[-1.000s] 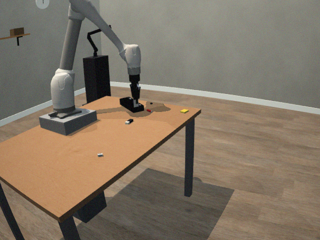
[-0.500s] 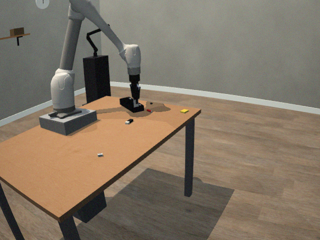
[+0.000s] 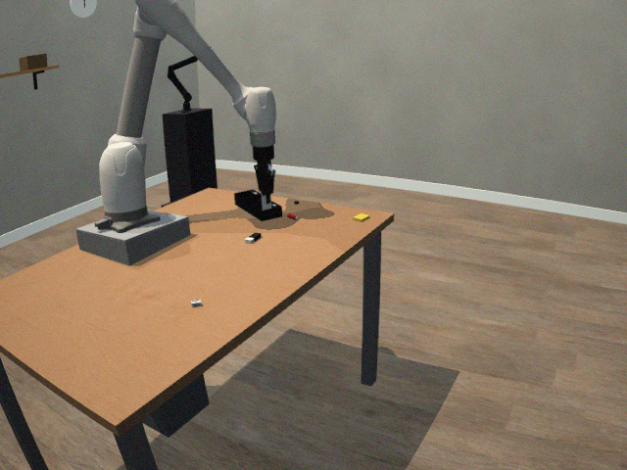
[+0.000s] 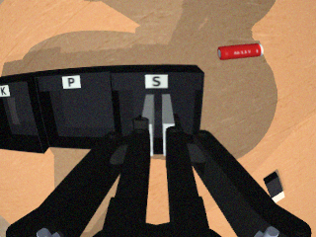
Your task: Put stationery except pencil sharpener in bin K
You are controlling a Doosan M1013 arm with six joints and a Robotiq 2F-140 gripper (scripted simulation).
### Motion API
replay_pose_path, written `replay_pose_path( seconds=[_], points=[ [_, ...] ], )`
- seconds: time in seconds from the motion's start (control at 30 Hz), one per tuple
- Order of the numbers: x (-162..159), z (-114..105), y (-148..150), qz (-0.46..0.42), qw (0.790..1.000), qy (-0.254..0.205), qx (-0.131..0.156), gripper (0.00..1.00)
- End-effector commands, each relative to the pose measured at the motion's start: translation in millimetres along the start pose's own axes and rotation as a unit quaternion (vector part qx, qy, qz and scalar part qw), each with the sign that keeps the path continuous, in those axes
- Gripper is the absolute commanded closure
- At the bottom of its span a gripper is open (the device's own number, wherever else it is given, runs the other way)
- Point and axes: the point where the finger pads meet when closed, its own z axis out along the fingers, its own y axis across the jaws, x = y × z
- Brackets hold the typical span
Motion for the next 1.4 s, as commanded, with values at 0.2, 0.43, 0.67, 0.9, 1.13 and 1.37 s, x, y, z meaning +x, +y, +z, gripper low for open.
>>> replay_pose_path(
  seconds=[0.2, 0.43, 0.67, 0.9, 1.13, 1.37],
  points=[
    [-5.2, 3.6, -2.5, 0.000, 1.000, -0.003, 0.002, 0.85],
    [-5.2, 3.6, -2.5, 0.000, 1.000, -0.003, 0.002, 0.85],
    [-1.4, -1.8, -0.7, 0.000, 1.000, -0.003, 0.002, 0.85],
    [-1.3, -11.2, -0.7, 0.000, 1.000, -0.003, 0.002, 0.85],
    [-1.3, -17.8, -0.6, 0.000, 1.000, -0.003, 0.002, 0.85],
    [-1.2, -27.2, -0.6, 0.000, 1.000, -0.003, 0.002, 0.85]
  ],
)
